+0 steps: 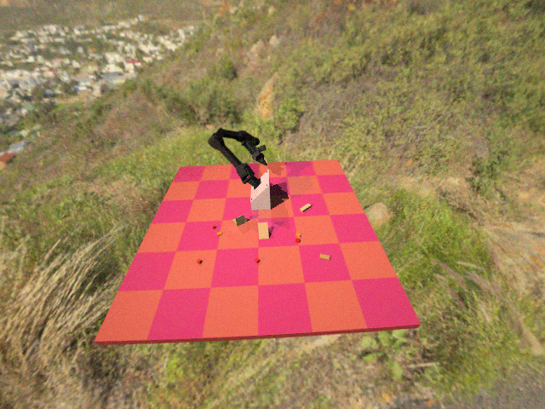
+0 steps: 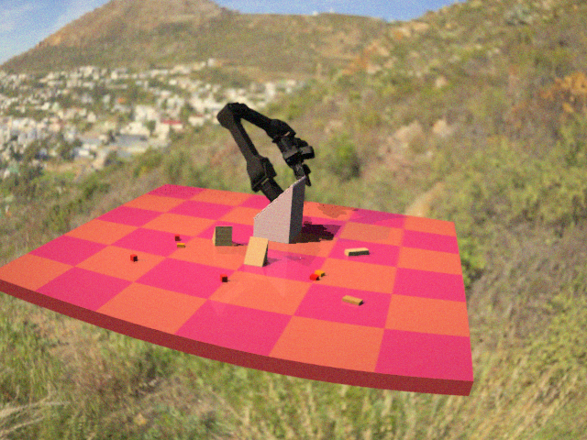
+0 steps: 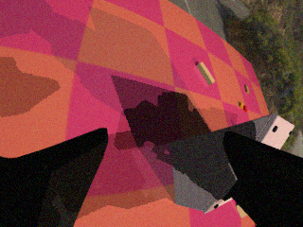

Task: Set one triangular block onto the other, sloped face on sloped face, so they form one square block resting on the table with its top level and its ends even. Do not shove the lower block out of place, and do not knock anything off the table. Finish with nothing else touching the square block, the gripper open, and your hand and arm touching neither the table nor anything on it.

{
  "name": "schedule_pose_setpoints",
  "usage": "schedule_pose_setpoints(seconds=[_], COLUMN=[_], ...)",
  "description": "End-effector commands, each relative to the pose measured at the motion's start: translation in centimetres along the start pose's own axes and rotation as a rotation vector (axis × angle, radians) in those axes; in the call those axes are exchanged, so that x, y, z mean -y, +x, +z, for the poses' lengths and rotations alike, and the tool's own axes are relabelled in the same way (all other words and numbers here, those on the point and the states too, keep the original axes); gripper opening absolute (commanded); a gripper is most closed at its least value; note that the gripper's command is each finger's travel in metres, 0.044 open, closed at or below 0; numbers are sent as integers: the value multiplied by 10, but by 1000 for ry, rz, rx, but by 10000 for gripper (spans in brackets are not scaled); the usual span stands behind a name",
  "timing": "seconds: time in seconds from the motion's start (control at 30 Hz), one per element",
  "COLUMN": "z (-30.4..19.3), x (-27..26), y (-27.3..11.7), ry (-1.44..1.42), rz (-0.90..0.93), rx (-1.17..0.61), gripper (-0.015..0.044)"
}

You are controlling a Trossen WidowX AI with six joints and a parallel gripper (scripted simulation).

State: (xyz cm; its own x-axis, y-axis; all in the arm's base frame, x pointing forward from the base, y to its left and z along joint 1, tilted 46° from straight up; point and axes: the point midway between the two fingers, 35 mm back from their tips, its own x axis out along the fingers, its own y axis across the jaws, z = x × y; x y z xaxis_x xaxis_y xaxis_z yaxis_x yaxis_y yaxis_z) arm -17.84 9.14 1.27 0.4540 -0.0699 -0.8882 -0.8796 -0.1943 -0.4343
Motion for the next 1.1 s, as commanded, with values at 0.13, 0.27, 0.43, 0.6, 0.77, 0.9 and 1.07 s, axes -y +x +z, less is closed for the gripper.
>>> schedule_pose_setpoints(seconds=[0.13,0.27,0.43,0.6,0.77,0.9,1.07], z=[36,72,104,123,127,117,85], x=[19,50,96,149,209,258,312], y=[9,19,42,70,100,126,160], ry=[143,277,421,568,732,860,1016], rz=[15,14,10,3,-13,-28,-39], rx=[-26,-73,-147,-227,-310,-385,-500], gripper=[440,440,440,440,440,440,440])
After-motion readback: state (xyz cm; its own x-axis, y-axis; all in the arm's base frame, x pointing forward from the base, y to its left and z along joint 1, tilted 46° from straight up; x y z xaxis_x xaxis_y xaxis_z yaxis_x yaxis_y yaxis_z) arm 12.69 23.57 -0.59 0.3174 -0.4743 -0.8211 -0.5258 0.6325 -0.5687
